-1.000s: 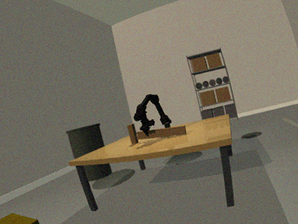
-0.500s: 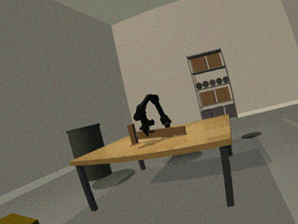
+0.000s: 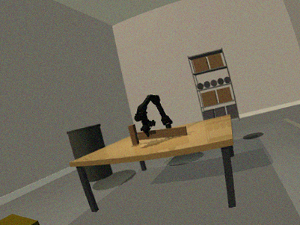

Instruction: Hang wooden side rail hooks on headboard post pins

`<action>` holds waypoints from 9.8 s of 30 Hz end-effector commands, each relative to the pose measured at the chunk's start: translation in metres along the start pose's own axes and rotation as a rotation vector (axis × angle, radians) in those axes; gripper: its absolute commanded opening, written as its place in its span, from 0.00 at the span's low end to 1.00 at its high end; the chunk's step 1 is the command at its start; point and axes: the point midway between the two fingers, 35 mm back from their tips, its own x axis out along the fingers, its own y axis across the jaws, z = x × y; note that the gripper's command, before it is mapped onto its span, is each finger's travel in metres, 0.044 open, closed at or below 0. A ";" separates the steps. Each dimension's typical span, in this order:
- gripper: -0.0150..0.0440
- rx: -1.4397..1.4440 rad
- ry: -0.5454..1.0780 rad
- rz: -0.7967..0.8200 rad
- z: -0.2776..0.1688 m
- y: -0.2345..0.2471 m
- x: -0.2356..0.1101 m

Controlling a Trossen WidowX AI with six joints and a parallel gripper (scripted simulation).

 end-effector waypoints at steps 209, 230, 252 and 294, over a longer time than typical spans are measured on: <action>0.25 -0.006 0.007 -0.011 -0.018 0.000 0.001; 0.25 -0.006 0.007 -0.011 -0.018 0.000 0.005; 0.25 -0.006 0.007 -0.011 -0.018 0.000 0.008; 0.83 -0.001 -0.001 -0.009 -0.017 0.001 0.010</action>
